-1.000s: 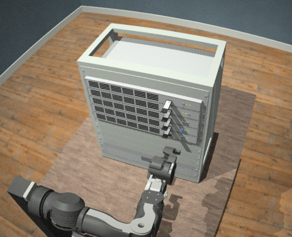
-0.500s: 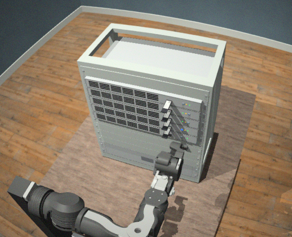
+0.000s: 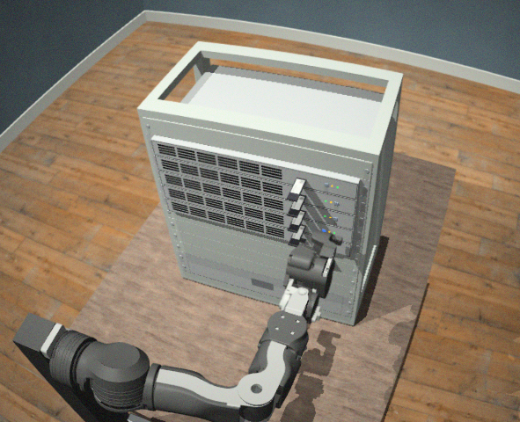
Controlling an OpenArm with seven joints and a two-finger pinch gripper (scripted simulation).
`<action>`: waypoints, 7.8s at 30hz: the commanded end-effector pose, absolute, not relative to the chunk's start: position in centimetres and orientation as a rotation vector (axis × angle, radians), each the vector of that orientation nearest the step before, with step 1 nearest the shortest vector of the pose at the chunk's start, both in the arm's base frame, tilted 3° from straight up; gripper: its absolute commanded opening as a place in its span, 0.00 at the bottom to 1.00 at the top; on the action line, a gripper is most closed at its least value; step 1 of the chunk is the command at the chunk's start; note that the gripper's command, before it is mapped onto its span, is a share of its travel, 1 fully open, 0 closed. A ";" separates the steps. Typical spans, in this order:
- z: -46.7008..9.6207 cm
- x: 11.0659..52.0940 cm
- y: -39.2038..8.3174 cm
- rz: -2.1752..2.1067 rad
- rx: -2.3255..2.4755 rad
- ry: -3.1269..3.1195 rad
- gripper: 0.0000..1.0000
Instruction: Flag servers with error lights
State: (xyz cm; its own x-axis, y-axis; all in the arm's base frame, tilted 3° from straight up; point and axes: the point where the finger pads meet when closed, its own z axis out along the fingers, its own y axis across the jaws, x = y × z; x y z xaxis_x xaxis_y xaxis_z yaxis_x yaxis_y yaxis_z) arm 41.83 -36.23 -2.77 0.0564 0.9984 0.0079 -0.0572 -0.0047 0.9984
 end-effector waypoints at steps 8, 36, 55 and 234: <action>-2.7 44.4 -36.3 1.193 1.196 1.141 0.00; -2.5 45.4 -36.3 1.194 1.196 1.142 0.00; -2.3 45.4 -36.3 1.193 1.196 1.141 0.00; -2.2 46.4 -36.3 1.189 1.199 1.137 0.00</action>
